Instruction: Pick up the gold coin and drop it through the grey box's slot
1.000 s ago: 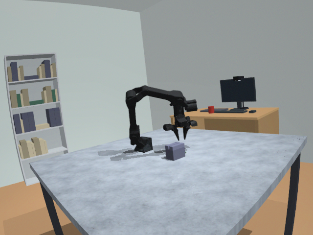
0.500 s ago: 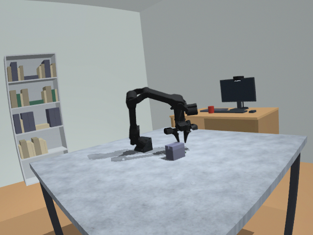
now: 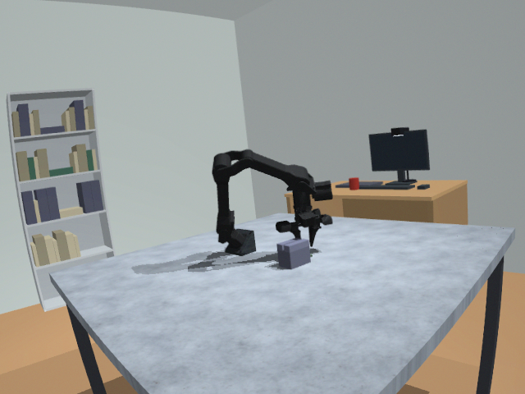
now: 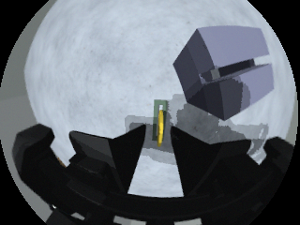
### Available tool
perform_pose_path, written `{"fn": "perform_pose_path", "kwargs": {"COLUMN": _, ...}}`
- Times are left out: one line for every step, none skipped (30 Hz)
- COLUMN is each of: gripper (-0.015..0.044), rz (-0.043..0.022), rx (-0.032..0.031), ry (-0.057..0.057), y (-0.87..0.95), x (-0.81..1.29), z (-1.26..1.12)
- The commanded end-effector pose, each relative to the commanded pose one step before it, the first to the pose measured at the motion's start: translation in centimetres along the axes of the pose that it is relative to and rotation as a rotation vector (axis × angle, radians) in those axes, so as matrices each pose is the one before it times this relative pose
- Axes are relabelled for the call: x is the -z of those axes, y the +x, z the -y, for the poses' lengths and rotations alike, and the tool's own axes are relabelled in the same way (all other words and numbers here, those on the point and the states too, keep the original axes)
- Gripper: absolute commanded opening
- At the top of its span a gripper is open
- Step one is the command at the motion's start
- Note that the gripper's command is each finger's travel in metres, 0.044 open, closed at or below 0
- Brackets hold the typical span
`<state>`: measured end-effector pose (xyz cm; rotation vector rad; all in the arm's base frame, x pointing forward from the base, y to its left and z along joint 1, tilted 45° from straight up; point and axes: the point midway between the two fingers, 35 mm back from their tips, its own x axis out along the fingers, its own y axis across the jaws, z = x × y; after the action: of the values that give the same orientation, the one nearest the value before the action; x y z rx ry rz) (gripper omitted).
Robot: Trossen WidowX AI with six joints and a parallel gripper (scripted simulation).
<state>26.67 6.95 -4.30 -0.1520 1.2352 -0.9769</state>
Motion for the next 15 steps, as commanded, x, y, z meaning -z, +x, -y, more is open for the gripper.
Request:
{"fn": "perform_pose_path", "kwargs": {"gripper": 0.0161, "rz": 0.00221, "rx": 0.00535, "ry": -0.002, "y": 0.912, "x": -0.022, "z": 0.15}}
{"fn": "perform_pose_path", "kwargs": {"gripper": 0.0161, "rz": 0.00008, "rx": 0.00014, "ry": 0.0, "y": 0.158, "x": 0.005, "z": 0.009}}
{"fn": "perform_pose_path", "kwargs": {"gripper": 0.0161, "rz": 0.00008, "rx": 0.00015, "ry": 0.0, "y": 0.157, "x": 0.006, "z": 0.01}}
{"fn": "perform_pose_path", "kwargs": {"gripper": 0.0161, "rz": 0.00008, "rx": 0.00015, "ry": 0.0, "y": 0.156, "x": 0.006, "z": 0.011}}
{"fn": "perform_pose_path", "kwargs": {"gripper": 0.0161, "rz": 0.00007, "rx": 0.00013, "ry": 0.0, "y": 0.123, "x": 0.005, "z": 0.009}}
{"fn": "perform_pose_path", "kwargs": {"gripper": 0.0161, "rz": 0.00004, "rx": 0.00008, "ry": 0.0, "y": 0.074, "x": 0.003, "z": 0.006}}
{"fn": "perform_pose_path", "kwargs": {"gripper": 0.0161, "rz": 0.00001, "rx": 0.00003, "ry": 0.0, "y": 0.024, "x": 0.001, "z": 0.002}}
{"fn": "perform_pose_path", "kwargs": {"gripper": 0.0134, "rz": 0.0, "rx": 0.0, "ry": 0.0, "y": 0.0, "x": 0.0, "z": 0.0}}
{"fn": "perform_pose_path", "kwargs": {"gripper": 0.0108, "rz": 0.0, "rx": 0.0, "ry": 0.0, "y": 0.0, "x": 0.0, "z": 0.0}}
{"fn": "perform_pose_path", "kwargs": {"gripper": 0.0082, "rz": 0.0, "rx": 0.0, "ry": 0.0, "y": 0.0, "x": 0.0, "z": 0.0}}
{"fn": "perform_pose_path", "kwargs": {"gripper": 0.0056, "rz": 0.0, "rx": 0.0, "ry": 0.0, "y": 0.0, "x": 0.0, "z": 0.0}}
{"fn": "perform_pose_path", "kwargs": {"gripper": 0.0029, "rz": 0.0, "rx": 0.0, "ry": 0.0, "y": 0.0, "x": 0.0, "z": 0.0}}
{"fn": "perform_pose_path", "kwargs": {"gripper": 0.0003, "rz": 0.0, "rx": 0.0, "ry": 0.0, "y": 0.0, "x": 0.0, "z": 0.0}}
{"fn": "perform_pose_path", "kwargs": {"gripper": 0.0, "rz": 0.0, "rx": 0.0, "ry": 0.0, "y": 0.0, "x": 0.0, "z": 0.0}}
{"fn": "perform_pose_path", "kwargs": {"gripper": 0.0, "rz": 0.0, "rx": 0.0, "ry": 0.0, "y": 0.0, "x": 0.0, "z": 0.0}}
